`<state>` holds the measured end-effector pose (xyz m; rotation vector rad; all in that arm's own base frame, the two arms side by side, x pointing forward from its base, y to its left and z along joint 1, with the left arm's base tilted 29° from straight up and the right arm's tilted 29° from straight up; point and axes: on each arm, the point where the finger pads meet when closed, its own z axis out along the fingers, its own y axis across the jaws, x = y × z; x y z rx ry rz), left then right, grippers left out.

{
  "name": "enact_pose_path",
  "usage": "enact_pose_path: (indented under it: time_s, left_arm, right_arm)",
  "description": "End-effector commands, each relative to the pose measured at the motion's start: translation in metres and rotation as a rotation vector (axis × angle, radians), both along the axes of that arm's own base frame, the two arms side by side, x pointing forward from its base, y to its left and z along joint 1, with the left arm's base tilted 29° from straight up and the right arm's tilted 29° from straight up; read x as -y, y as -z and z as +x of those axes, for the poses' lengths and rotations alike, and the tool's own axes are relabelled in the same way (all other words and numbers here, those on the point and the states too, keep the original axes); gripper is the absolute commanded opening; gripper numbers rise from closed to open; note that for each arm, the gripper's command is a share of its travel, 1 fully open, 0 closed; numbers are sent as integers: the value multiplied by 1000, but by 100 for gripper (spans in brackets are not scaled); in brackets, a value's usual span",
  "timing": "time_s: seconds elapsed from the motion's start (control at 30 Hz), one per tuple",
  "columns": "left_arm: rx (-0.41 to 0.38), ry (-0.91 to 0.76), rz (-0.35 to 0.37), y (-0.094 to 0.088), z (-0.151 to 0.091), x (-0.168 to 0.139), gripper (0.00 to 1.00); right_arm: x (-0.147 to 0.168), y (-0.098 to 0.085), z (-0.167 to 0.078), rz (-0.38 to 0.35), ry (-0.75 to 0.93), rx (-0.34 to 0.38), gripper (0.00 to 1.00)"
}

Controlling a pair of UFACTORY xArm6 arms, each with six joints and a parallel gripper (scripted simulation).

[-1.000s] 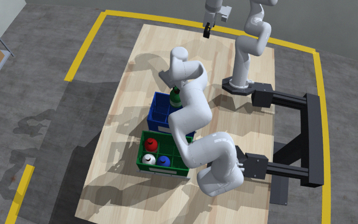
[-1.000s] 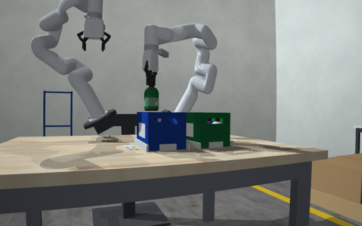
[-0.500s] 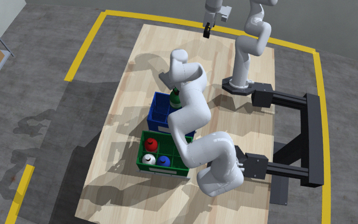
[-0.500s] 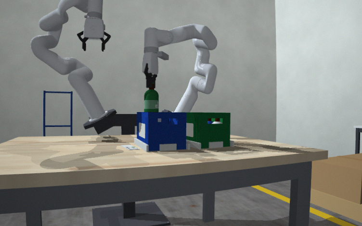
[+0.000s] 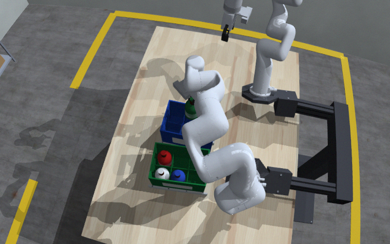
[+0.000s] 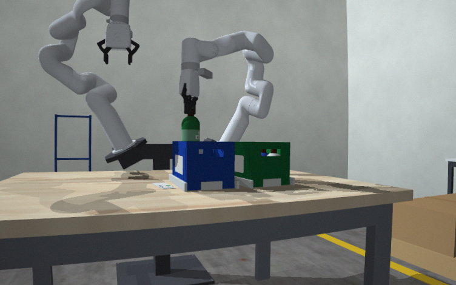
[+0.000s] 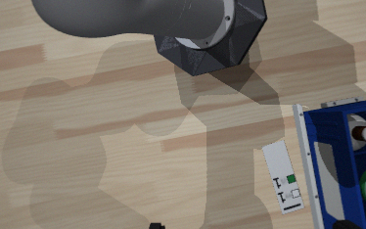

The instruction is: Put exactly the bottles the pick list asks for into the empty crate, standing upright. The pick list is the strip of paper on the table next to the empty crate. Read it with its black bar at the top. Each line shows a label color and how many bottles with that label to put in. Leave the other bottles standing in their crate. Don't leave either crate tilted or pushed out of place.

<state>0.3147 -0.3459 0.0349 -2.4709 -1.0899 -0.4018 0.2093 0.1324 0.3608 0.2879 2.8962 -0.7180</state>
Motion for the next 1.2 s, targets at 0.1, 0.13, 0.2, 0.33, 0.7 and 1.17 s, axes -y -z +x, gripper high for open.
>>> enact_pose_path:
  time_s: [0.1,0.13,0.2,0.33,0.7,1.17]
  left_arm:
    - [3,1,-5,5,1,-1,0]
    - [3,1,-5,6,2,-2,0]
    - [3,1,-5,7,2,-3,0]
    - [3,1,-5,9,2,-4,0]
    - [3,1,-5,19,3,-9,0]
    - [3,1,-5,29,4,-15,0]
  right_arm:
    - [0,-1,0,2,0,1,100]
    - [0,-1,0,2,0,1,100]
    - [0,-1,0,2,0,1,100]
    - [0,-1,0,2,0,1,100]
    - [0,-1,0,2,0,1,100]
    - [0,-1,0,2,0,1,100]
